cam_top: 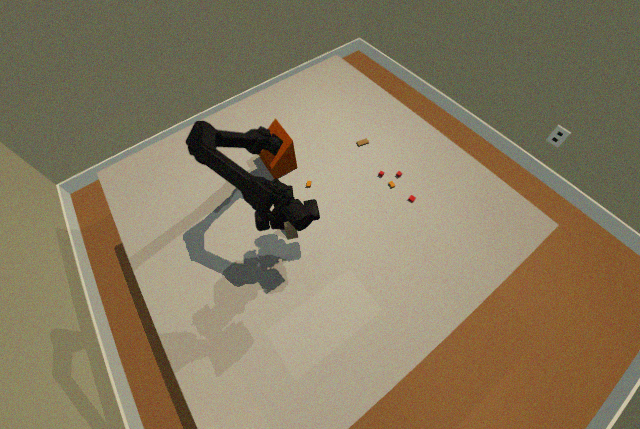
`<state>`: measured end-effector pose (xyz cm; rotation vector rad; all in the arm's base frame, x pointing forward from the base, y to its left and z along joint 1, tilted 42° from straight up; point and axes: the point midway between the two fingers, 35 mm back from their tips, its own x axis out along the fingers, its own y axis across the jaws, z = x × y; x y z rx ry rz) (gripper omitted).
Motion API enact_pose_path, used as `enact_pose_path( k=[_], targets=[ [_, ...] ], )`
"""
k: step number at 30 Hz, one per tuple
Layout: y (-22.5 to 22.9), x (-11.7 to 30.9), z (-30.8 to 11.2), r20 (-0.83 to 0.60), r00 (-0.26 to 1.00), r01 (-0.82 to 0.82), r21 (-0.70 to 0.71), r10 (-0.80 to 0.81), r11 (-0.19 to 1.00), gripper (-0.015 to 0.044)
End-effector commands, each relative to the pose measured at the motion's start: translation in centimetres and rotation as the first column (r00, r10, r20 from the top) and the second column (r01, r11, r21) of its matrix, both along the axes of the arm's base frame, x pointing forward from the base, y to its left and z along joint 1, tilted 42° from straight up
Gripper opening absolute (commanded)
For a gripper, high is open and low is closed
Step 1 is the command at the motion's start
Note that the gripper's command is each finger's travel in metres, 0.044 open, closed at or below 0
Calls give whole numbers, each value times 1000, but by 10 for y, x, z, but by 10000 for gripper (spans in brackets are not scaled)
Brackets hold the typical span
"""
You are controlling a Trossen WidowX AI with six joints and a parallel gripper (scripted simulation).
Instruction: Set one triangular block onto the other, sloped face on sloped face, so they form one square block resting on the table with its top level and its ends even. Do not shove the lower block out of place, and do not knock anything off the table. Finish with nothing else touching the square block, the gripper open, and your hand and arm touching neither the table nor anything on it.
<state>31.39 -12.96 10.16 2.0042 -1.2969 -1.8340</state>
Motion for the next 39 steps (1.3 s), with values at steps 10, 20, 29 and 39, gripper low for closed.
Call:
enact_pose_path(
  k=[10, 20, 29, 39],
  targets=[
    [-19, -20, -31, -7, 1000, -3, -5, 3, 1000, 0],
    [-23, -26, -40, -4, 1000, -10, -1, 10, 1000, 0],
    [-23, -26, -40, -5, 1000, -11, -1, 11, 1000, 0],
    [-23, -26, -41, -7, 1000, -14, -1, 14, 1000, 0]
  ],
)
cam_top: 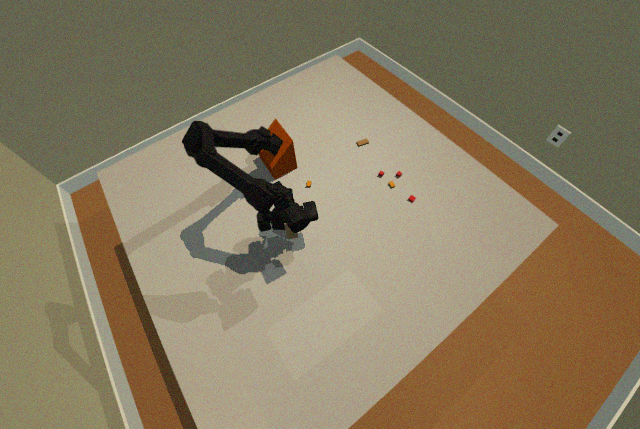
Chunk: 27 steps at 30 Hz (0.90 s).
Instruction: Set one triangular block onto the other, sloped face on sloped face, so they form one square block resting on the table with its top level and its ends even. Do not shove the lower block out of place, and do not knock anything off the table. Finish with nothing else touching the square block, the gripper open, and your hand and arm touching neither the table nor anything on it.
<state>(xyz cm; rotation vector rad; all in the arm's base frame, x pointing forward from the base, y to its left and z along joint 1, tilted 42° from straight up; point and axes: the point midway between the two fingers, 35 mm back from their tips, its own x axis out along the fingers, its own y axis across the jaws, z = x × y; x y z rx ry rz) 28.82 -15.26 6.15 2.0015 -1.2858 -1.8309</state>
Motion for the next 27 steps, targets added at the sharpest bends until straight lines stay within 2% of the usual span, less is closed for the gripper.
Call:
enact_pose_path(
  k=[1, 27],
  targets=[
    [0, 0, -1, -3, 1000, -5, 1, 5, 1000, 0],
    [-8, -8, -14, -3, 1000, -3, 0, 3, 1000, 0]
  ],
)
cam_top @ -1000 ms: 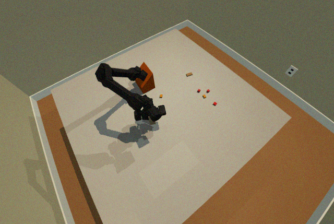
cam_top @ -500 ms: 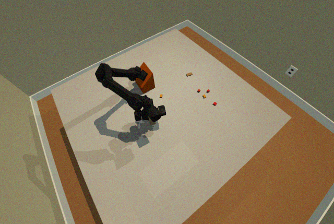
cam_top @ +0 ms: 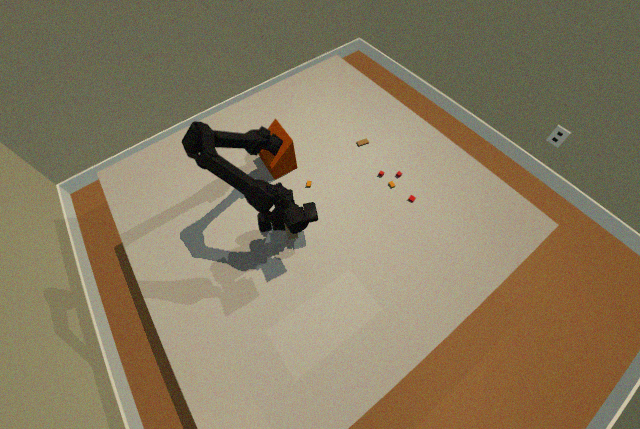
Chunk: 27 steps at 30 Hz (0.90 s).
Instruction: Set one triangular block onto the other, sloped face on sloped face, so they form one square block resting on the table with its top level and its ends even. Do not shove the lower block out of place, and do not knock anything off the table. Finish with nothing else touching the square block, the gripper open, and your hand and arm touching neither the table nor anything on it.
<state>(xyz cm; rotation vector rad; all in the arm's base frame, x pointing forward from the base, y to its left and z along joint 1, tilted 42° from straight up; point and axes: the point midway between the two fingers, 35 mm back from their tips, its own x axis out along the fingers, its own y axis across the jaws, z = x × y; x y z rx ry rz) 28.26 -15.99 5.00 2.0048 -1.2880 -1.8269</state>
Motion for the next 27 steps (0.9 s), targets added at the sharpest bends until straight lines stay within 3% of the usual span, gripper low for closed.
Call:
enact_pose_path(
  k=[1, 27],
  targets=[
    [-1, -2, -3, -6, 1000, -4, 1, 4, 1000, 0],
    [-4, -4, -7, -6, 1000, -4, 4, 4, 1000, 0]
  ],
)
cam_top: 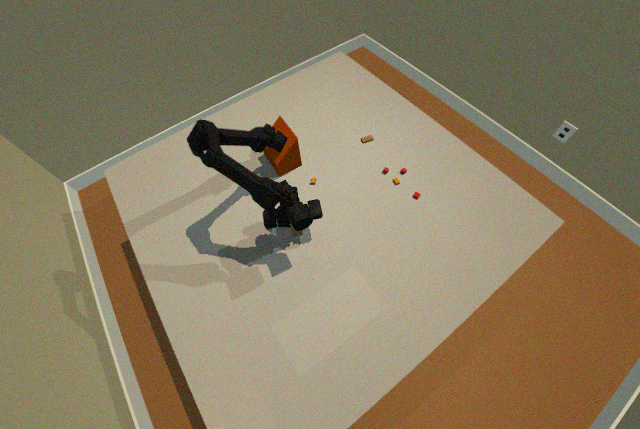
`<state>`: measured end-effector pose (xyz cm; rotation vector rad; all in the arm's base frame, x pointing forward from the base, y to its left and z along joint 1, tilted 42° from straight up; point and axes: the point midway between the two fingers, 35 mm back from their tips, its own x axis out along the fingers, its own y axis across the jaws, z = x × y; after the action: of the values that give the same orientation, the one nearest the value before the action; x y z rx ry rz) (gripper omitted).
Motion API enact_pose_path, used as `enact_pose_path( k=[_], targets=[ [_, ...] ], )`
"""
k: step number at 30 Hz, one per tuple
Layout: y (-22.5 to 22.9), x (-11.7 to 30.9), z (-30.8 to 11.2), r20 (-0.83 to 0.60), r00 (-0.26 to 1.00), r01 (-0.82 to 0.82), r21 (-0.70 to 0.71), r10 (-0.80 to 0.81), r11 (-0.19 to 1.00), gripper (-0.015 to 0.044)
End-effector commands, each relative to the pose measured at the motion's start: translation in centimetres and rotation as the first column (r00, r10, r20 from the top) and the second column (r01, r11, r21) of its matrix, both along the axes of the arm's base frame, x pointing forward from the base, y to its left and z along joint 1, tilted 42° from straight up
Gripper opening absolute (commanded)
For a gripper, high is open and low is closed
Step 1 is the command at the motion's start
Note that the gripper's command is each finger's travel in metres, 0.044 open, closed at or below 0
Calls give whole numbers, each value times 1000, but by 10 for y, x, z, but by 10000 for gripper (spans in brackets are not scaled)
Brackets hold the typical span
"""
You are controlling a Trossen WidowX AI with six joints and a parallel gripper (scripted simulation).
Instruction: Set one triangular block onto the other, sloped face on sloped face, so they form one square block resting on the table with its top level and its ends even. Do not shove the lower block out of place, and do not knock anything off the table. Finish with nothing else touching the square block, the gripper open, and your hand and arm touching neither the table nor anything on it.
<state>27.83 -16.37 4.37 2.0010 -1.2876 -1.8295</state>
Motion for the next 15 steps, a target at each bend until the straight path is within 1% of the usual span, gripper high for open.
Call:
enact_pose_path(
  k=[1, 15],
  targets=[
    [0, 0, -1, -3, 1000, -5, 4, 5, 1000, 0],
    [-1, -1, -1, 0, 1000, 0, 1, 0, 1000, 0]
  ],
)
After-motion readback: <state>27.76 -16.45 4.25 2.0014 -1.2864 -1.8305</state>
